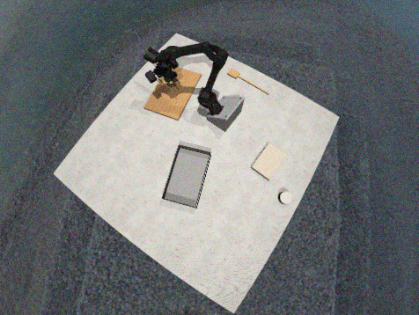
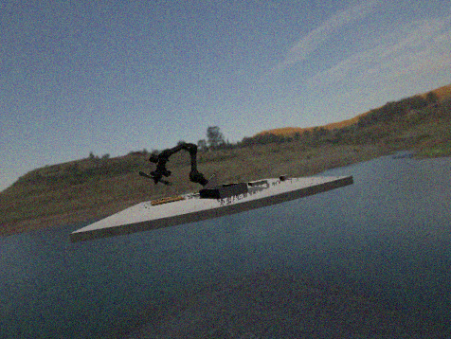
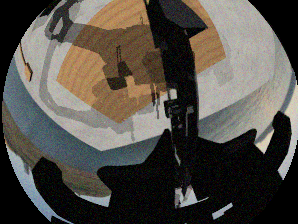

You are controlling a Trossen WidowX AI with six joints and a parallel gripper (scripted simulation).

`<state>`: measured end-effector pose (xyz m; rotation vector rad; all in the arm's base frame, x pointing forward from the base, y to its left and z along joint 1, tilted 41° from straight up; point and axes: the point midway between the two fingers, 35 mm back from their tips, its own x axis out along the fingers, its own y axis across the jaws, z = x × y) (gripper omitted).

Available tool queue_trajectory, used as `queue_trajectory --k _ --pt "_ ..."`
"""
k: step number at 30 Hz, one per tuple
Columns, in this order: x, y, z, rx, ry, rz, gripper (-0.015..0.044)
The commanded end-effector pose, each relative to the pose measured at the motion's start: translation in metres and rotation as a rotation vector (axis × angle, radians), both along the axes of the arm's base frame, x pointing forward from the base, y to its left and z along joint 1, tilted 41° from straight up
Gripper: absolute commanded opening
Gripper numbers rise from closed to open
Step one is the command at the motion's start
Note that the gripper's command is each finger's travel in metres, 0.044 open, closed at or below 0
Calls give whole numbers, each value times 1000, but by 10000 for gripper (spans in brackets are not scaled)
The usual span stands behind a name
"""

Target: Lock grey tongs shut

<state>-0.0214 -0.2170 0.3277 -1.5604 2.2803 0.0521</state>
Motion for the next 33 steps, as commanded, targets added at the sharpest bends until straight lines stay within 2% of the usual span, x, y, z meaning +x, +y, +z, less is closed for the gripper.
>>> queue_trajectory --k 1,18,33 --pt "3 0 6 -88 47 -10 -150" --pt "12 14 3 -339 87 -94 -150" --pt "8 40 -31 -415 -13 -212 -150"
